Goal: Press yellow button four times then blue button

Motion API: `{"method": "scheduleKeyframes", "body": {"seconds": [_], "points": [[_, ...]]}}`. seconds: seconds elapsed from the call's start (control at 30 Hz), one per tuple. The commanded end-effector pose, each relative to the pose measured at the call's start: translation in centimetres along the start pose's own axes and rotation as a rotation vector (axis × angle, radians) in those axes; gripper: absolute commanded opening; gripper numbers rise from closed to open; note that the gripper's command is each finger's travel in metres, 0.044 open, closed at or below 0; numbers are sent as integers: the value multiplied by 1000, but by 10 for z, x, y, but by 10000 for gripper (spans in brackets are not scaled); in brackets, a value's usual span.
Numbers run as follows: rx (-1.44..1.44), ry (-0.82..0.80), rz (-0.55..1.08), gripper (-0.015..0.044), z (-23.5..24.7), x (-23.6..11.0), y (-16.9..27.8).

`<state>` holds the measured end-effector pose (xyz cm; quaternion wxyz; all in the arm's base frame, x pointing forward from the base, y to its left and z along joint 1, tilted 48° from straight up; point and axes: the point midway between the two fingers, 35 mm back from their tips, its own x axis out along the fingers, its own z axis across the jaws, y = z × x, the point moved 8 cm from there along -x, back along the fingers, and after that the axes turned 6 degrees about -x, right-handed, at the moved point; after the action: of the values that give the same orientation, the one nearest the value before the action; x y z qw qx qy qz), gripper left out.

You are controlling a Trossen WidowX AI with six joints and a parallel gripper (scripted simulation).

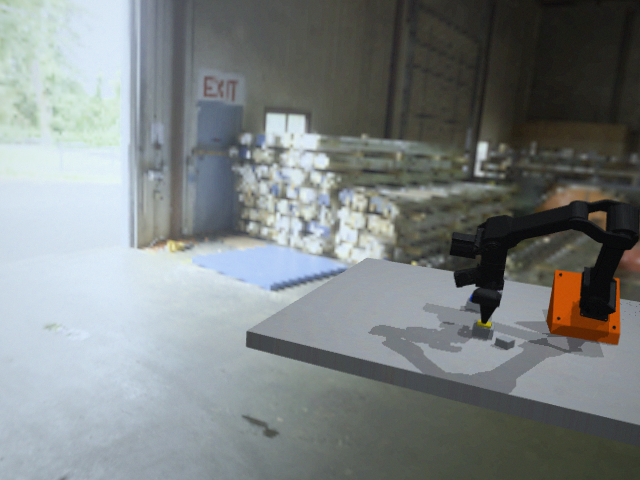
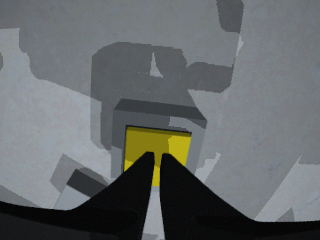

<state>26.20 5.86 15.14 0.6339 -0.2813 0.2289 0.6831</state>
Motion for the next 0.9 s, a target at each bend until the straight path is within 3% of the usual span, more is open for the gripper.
{"method": "scheduleKeyframes", "body": {"seconds": [0.0,0.17,0.87], "points": [[3,-4,3,20,1,1,1],[4,-3,4,20,0,-34,0],[4,-3,3,20,0,-9,0]]}}
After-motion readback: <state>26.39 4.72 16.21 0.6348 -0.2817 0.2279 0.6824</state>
